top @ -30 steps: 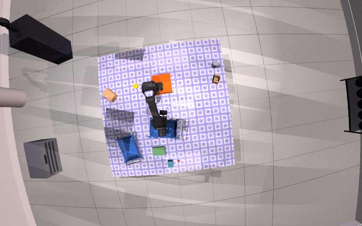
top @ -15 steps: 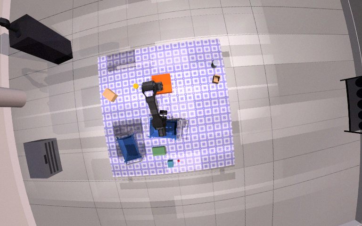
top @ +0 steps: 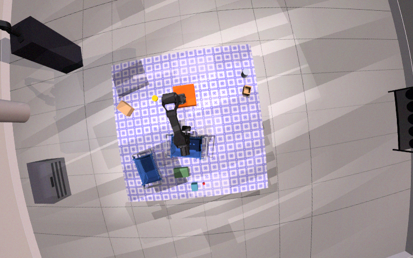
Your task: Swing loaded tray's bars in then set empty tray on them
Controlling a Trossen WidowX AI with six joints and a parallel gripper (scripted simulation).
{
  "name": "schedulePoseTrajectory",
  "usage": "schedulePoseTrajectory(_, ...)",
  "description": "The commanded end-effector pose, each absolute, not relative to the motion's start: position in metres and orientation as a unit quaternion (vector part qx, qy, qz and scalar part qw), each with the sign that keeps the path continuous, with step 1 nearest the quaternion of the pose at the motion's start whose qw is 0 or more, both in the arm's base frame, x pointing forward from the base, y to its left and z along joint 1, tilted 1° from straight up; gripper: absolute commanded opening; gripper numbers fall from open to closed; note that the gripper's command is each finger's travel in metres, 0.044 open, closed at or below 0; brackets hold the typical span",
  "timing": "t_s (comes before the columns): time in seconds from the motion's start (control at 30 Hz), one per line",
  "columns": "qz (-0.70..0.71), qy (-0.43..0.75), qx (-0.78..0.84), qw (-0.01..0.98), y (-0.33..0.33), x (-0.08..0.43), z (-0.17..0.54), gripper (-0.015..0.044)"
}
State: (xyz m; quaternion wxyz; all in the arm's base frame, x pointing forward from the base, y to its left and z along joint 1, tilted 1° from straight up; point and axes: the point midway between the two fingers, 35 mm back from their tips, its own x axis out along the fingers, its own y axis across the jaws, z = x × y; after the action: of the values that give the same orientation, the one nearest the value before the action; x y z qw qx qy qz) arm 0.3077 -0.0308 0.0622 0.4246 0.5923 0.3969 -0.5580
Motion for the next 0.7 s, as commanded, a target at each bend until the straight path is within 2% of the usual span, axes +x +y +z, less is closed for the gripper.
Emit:
schedulePoseTrajectory(0.0, -0.559, 0.398, 0.591, 0.423, -0.0306, 0.3069, 0.0611, 0.0)
schedulePoseTrajectory(0.27, -0.563, 0.402, 0.588, 0.418, -0.0298, 0.304, 0.0572, 0.0)
schedulePoseTrajectory(0.67, -0.563, 0.402, 0.588, 0.418, -0.0298, 0.304, 0.0572, 0.0176)
